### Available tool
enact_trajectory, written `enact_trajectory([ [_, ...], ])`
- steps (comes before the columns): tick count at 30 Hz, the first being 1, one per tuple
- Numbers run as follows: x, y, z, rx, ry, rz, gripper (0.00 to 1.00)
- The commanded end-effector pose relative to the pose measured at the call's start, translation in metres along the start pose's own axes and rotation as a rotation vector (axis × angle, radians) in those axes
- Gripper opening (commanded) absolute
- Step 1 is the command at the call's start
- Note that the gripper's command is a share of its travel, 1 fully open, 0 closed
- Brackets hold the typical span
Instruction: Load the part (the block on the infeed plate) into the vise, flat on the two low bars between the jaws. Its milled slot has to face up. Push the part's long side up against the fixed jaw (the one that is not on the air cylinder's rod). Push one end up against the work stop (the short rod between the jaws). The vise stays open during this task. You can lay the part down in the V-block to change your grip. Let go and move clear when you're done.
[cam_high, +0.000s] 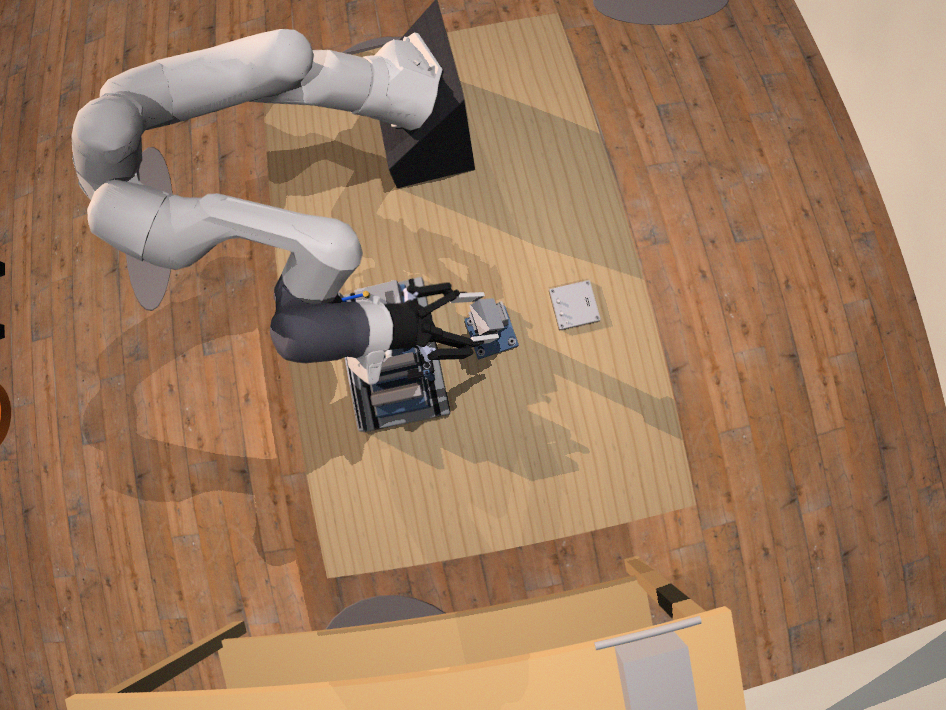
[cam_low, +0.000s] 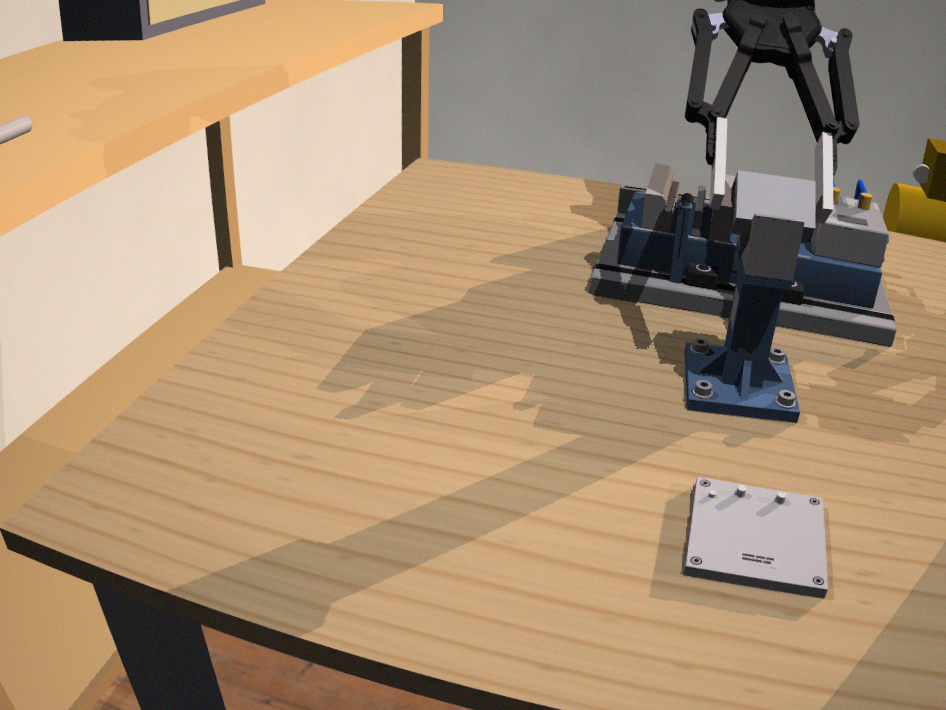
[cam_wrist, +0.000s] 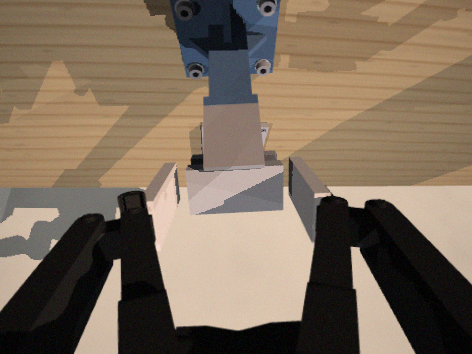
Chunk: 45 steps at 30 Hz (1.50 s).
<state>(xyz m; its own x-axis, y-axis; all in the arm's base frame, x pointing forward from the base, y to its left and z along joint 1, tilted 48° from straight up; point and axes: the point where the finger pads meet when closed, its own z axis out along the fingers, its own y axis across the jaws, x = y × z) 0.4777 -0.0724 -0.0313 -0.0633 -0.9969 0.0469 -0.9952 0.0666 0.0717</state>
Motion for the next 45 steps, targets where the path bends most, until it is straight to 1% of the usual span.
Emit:
enact_trajectory([
  [1, -0.0013, 0.001, 0.0009, -0.001, -0.004, -0.006, 0.51],
  [34, -0.0013, 0.001, 0.0009, -0.001, -0.004, -0.006, 0.51],
  [35, -0.0013, 0.001, 0.0009, -0.001, -0.004, -0.006, 0.0],
  [45, -0.0013, 0.001, 0.0009, -0.001, -0.004, -0.006, 0.0],
])
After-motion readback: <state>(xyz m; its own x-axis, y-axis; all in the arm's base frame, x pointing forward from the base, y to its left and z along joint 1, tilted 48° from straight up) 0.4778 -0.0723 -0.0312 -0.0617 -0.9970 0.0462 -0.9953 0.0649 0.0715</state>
